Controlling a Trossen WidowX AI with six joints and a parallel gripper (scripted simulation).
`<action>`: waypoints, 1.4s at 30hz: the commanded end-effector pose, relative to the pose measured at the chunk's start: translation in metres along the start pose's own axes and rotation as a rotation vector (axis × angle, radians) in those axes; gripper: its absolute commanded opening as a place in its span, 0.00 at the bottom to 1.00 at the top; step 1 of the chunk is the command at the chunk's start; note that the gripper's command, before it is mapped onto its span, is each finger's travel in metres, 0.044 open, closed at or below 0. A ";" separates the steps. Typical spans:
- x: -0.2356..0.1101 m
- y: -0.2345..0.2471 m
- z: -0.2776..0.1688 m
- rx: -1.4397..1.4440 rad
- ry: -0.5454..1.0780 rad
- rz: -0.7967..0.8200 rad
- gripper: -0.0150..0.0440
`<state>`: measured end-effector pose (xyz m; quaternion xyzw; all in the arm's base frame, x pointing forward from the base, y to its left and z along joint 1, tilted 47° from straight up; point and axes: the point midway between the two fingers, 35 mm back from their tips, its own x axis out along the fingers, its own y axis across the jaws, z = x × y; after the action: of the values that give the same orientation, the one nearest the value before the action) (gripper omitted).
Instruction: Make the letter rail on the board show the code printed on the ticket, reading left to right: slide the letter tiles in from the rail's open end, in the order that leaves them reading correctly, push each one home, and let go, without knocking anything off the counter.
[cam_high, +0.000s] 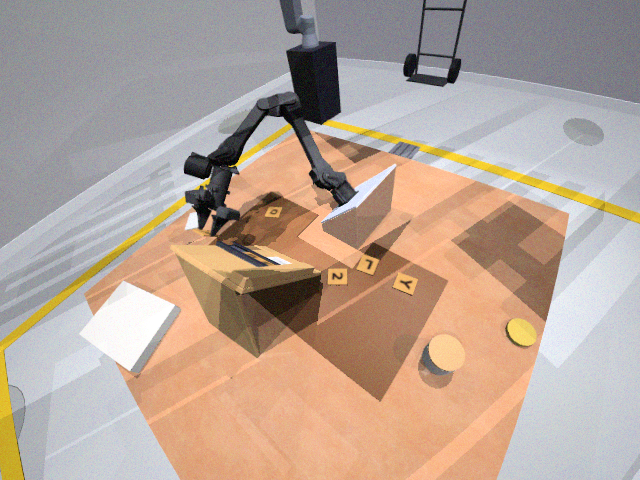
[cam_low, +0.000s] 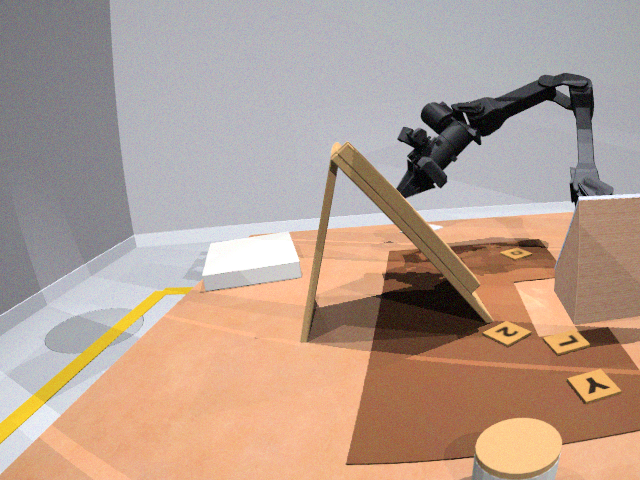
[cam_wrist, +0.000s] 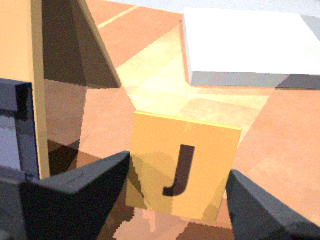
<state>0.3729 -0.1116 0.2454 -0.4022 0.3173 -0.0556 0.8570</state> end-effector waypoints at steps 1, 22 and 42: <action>0.000 -0.001 0.001 -0.002 -0.005 0.000 0.25; 0.000 0.009 -0.001 -0.002 -0.005 0.001 0.25; 0.001 0.020 -0.001 -0.002 -0.005 0.001 0.25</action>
<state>0.3702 -0.1001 0.2326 -0.4040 0.3142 -0.0535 0.8575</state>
